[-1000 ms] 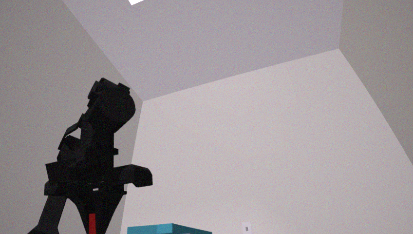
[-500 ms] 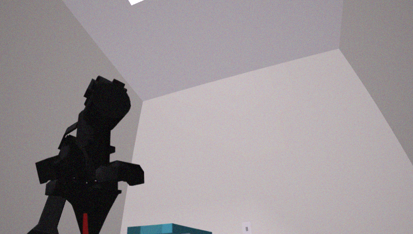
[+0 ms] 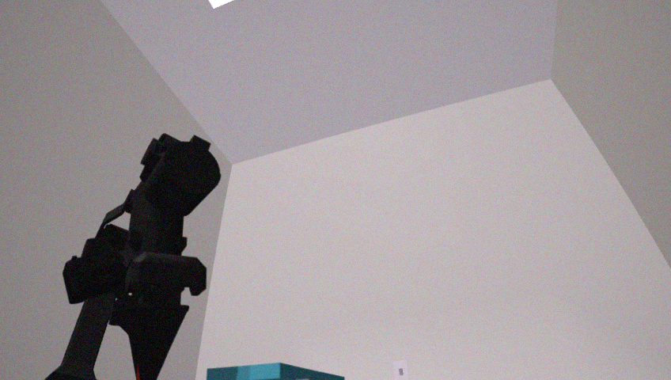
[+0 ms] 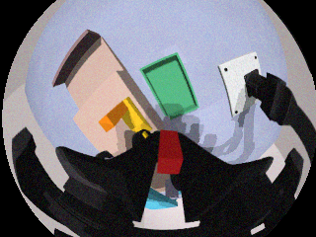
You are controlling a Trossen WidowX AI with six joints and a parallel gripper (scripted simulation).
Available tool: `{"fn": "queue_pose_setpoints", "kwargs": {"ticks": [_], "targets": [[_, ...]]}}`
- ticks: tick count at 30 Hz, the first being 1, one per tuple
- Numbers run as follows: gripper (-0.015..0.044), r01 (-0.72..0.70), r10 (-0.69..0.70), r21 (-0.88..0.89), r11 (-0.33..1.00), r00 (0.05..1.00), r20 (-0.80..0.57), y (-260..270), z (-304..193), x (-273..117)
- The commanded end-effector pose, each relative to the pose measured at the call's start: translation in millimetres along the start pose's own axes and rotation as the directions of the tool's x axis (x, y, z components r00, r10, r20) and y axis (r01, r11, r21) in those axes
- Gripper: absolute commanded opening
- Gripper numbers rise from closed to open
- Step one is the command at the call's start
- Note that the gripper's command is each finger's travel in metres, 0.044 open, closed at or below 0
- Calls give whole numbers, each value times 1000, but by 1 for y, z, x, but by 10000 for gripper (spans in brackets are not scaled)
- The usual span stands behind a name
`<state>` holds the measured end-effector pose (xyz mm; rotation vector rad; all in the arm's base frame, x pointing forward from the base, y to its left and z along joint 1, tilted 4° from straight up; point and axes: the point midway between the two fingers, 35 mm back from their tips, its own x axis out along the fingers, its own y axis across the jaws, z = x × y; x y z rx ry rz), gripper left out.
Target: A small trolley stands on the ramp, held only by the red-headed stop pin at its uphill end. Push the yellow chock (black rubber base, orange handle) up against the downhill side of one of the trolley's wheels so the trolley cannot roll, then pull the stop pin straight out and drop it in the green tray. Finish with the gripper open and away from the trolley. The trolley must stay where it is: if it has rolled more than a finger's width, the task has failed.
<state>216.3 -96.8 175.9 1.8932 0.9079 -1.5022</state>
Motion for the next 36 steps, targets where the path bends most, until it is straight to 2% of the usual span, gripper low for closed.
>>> {"fn": "queue_pose_setpoints", "kwargs": {"ticks": [1, 12, 23, 31, 36], "targets": [[0, -34, 32, 125, 992, 999, 14, -1, 0, -2], [0, -75, 48, 437, 896, 996, 71, -2, -2, -1], [0, -138, 64, 697, 704, 989, 130, -3, -4, -1], [0, -187, 80, 835, 518, 982, 171, -3, -6, -1], [0, -191, 81, 844, 501, 981, 174, -3, -6, -1]]}}
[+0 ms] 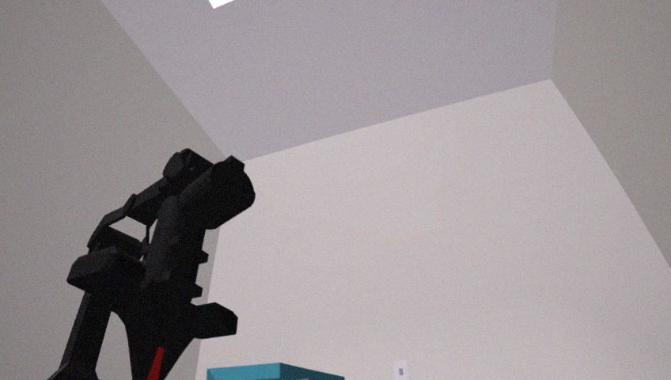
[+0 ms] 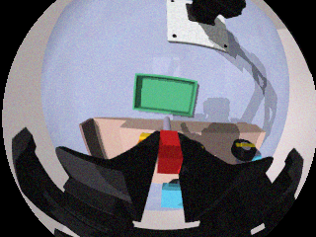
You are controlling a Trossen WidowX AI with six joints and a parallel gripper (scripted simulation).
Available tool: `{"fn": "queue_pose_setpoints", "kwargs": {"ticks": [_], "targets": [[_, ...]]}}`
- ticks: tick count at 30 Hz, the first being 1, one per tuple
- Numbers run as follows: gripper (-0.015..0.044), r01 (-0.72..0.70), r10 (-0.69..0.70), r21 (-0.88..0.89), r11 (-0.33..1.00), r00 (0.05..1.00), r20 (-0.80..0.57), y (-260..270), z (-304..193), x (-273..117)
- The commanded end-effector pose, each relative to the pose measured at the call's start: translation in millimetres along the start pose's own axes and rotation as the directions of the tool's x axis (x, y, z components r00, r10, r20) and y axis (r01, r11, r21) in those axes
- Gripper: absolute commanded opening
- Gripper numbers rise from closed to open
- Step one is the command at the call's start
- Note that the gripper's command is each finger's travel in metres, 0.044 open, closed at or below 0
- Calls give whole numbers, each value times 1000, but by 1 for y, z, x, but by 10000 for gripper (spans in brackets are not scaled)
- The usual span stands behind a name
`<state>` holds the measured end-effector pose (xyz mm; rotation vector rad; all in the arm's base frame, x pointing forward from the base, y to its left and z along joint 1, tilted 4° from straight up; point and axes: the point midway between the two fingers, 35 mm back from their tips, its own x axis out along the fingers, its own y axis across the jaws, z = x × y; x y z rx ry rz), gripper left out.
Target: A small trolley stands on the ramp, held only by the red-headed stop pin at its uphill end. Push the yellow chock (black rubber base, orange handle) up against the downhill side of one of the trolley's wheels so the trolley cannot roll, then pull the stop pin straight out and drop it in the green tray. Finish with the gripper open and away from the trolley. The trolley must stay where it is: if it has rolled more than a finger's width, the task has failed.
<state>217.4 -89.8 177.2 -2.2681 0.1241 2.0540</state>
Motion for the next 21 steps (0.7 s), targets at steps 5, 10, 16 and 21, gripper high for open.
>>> {"fn": "queue_pose_setpoints", "kwargs": {"ticks": [5, 10, 16, 21], "targets": [[0, -12, 12, 29, 1000, 1000, -5, 1, 3, 1], [0, -12, 12, 29, 1000, 1000, -3, 2, 16, 13], [0, -11, 11, 29, 1000, 1000, -2, 3, 22, 19], [0, -61, 61, 28, 998, 998, 3, 4, 22, 25]]}}
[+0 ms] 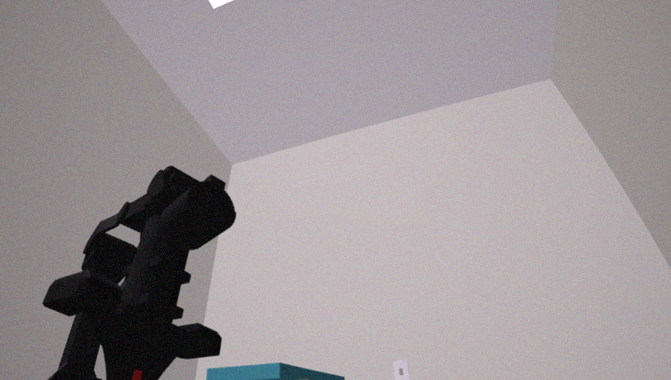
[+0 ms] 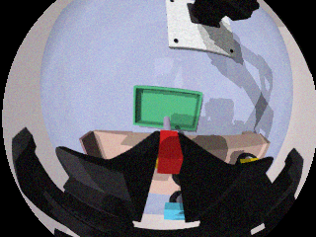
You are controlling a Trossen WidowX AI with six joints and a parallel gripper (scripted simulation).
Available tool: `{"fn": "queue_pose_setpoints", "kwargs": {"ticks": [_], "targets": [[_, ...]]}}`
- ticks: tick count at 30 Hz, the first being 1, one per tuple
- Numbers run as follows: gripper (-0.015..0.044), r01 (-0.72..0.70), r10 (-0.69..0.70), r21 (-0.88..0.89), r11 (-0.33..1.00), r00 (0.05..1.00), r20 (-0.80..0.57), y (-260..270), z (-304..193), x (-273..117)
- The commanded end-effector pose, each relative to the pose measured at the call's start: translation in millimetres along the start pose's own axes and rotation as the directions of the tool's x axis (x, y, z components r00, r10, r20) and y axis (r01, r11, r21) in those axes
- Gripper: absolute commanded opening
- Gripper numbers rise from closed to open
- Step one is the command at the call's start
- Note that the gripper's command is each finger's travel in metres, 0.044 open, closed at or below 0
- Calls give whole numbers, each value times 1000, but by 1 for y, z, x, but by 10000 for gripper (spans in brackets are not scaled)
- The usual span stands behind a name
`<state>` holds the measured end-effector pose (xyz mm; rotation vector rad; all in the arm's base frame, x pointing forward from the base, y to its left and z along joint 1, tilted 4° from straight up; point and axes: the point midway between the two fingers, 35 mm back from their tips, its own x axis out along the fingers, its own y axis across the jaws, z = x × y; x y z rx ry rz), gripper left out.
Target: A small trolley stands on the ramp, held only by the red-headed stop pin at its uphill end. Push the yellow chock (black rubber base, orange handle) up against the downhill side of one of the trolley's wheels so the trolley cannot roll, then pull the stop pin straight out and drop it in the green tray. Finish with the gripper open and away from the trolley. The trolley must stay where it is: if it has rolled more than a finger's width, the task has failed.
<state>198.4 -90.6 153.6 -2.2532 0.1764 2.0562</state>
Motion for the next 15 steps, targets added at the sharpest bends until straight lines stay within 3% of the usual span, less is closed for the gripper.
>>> {"fn": "queue_pose_setpoints", "kwargs": {"ticks": [1, 6, 15], "targets": [[0, -62, 62, 0, 998, 998, -5, 1, 1, 6], [0, -145, 145, 1, 989, 989, -10, 6, 1, 21], [0, -164, 164, 2, 987, 986, -12, 19, 0, 48]]}}
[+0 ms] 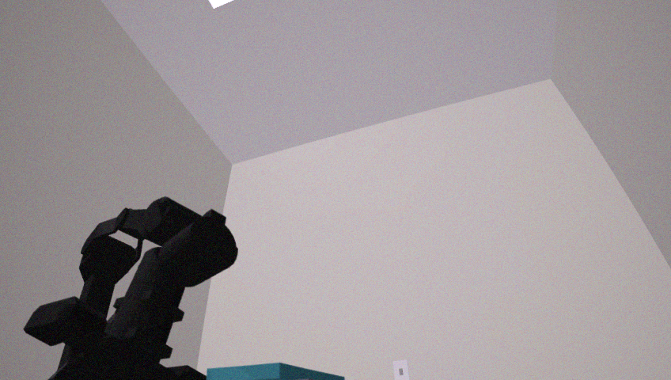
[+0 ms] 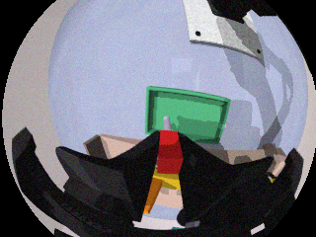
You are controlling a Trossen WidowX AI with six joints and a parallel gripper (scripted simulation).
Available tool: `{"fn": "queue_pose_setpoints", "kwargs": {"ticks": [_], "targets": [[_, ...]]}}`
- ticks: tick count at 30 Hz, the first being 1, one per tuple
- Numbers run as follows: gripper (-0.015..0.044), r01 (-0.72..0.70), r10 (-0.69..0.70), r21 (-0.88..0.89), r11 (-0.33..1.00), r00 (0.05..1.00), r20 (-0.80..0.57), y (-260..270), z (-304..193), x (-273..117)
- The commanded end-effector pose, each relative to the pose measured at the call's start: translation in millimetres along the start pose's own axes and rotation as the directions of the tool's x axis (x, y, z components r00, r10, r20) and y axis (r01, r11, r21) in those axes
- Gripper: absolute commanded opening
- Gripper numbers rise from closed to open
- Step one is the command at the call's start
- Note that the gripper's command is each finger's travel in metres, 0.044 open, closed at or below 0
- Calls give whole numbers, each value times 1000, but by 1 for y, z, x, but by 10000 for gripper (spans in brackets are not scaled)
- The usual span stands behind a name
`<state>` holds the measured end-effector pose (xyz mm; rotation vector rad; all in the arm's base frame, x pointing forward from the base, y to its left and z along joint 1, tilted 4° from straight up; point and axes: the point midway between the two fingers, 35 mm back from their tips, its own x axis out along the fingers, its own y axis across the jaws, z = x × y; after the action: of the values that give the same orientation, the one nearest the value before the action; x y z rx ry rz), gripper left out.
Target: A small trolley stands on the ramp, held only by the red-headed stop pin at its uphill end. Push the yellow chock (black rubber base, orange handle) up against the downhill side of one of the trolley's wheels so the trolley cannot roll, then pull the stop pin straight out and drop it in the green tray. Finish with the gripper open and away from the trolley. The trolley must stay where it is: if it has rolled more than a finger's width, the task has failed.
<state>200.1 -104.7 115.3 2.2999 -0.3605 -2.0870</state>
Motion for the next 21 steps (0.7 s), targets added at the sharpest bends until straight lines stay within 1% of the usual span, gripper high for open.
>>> {"fn": "queue_pose_setpoints", "kwargs": {"ticks": [1, 5, 8, 15, 21], "targets": [[0, -12, 12, -3, 1000, 1000, 4, 6, 1, 13], [0, -12, 12, -3, 1000, 1000, 4, 11, 1, 24], [0, -13, 13, -3, 1000, 1000, 4, 11, 1, 25], [184, -12, 12, -3, 1000, 1000, 4, 8, 1, 25], [190, -12, 12, -3, 1000, 1000, 4, 3, 1, 25]]}}
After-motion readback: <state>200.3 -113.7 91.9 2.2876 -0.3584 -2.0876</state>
